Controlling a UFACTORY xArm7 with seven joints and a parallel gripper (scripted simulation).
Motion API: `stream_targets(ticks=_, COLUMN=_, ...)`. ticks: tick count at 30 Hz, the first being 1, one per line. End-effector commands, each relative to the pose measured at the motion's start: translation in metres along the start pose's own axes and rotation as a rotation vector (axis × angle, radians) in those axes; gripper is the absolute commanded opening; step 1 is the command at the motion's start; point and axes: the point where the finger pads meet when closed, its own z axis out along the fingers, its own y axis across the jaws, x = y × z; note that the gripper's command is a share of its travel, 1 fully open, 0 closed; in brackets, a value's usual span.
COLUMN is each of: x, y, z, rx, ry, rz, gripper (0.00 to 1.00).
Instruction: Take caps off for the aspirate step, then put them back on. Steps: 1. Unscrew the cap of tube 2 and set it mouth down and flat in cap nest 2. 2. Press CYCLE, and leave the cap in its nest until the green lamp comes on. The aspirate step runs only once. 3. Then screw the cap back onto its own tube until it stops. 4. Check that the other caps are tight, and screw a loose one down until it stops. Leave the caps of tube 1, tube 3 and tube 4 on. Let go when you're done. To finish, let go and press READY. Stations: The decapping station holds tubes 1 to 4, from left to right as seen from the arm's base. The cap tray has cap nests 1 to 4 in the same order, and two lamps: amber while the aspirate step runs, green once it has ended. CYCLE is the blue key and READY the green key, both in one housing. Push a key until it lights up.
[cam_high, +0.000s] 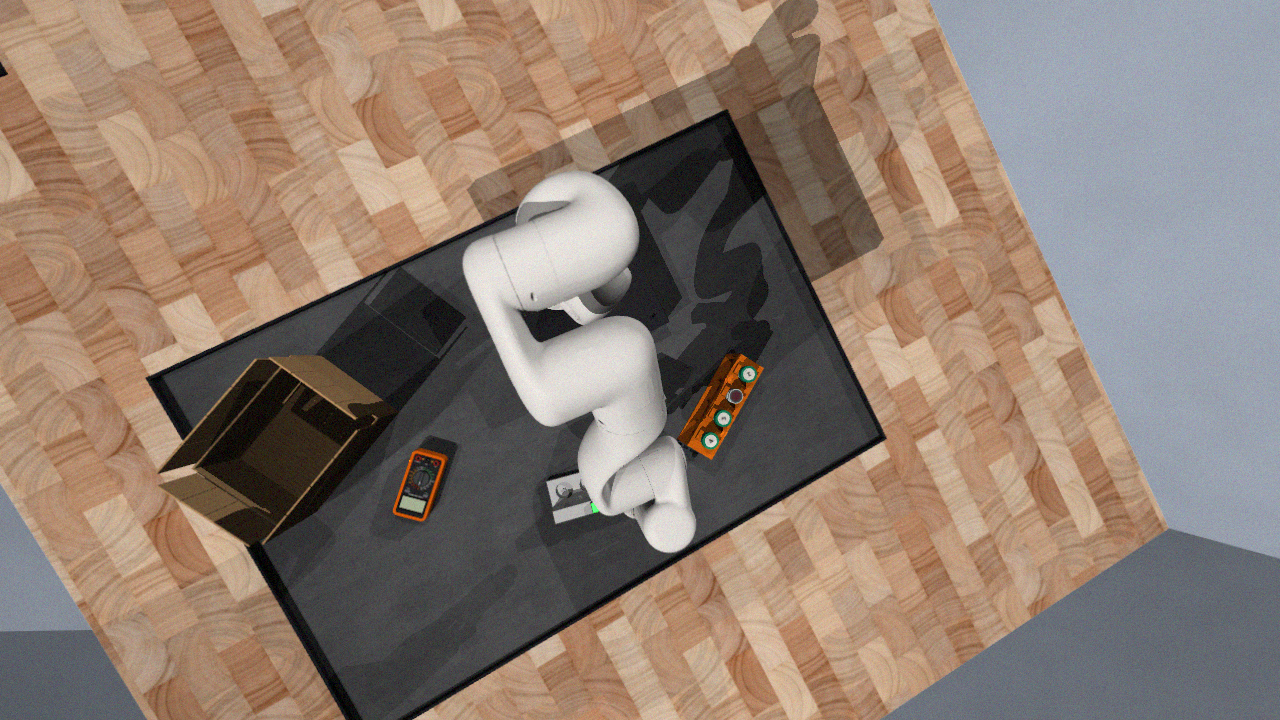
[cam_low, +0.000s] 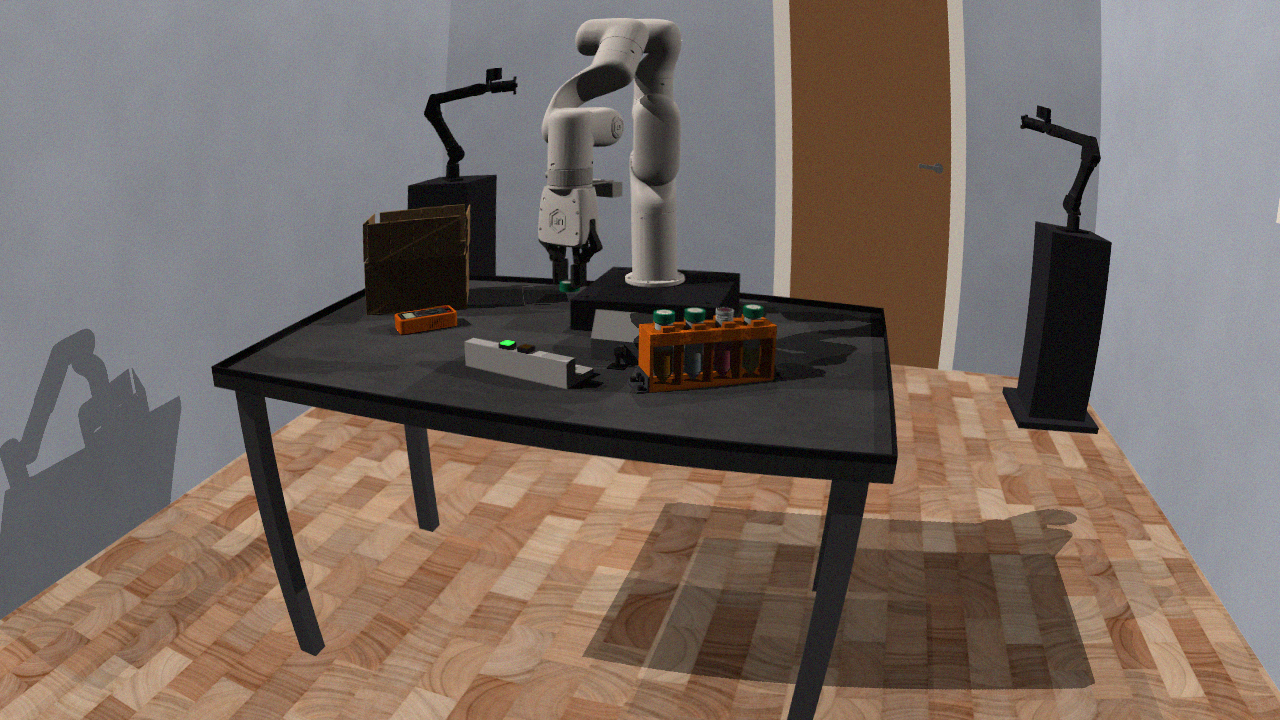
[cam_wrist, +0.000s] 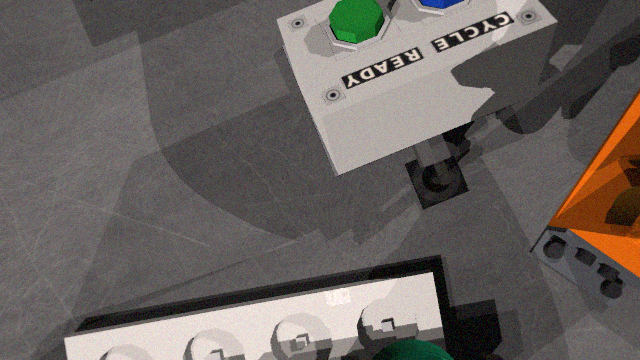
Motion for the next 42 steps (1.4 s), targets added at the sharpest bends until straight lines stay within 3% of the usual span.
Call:
stream_targets(ticks=1, x=0.014, y=0.024, z=-0.004, rx=-0.001, ry=-0.012, rz=0.021, gripper=0.0)
stream_targets(ticks=17, x=0.076, y=0.121, z=-0.003, rx=-0.002, ry=-0.012, rz=0.021, gripper=0.0)
stream_targets(ticks=19, x=0.076, y=0.121, z=-0.003, rx=-0.002, ry=-0.012, rz=0.021, gripper=0.0)
stream_targets(ticks=34, x=0.136, y=0.216, z=-0.002, rx=-0.003, ry=-0.011, rz=0.021, gripper=0.0)
stream_targets(ticks=42, x=0.136, y=0.216, z=-0.002, rx=-0.003, ry=-0.011, rz=0.021, gripper=0.0)
